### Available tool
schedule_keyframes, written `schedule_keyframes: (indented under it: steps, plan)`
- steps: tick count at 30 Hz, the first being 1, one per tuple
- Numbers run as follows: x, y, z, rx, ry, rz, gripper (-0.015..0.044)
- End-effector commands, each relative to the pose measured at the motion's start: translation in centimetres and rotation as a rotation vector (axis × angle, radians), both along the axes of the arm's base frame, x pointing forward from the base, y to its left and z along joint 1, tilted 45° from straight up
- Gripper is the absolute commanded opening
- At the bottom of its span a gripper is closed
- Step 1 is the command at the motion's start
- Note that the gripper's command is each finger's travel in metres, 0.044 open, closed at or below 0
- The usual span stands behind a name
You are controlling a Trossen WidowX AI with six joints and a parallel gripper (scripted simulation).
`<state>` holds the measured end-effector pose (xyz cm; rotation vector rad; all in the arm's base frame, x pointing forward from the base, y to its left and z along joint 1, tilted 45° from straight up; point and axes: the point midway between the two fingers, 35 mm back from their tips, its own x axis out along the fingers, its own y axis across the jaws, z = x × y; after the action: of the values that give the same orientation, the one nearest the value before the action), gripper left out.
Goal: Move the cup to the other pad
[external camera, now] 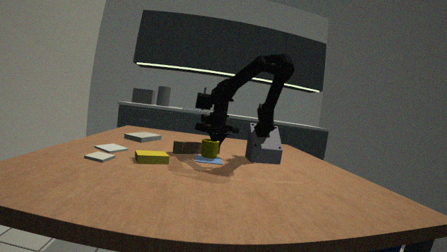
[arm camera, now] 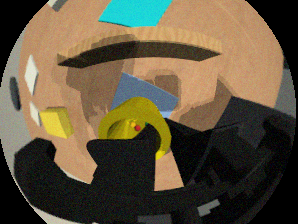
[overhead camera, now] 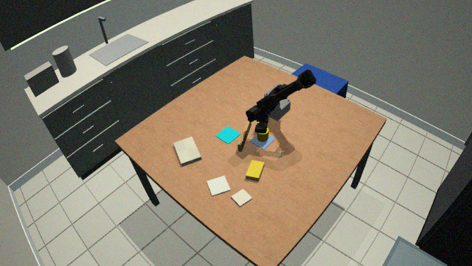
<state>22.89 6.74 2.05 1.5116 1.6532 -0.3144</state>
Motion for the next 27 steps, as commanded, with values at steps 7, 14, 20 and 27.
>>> schedule_keyframes:
  steps: [7, 14, 20, 27]
  plan:
    - [0.1, -2.2, 1.9, -0.008, -0.001, 0.002, 0.0]
    - [0.0, -3.8, 3.4, -0.004, 0.0, 0.002, 0.0]
    - [-0.1, -4.9, 4.6, 0.002, 0.001, 0.002, 0.0]
    - [0.1, -4.8, 4.5, 0.005, -0.003, -0.005, 0.0]
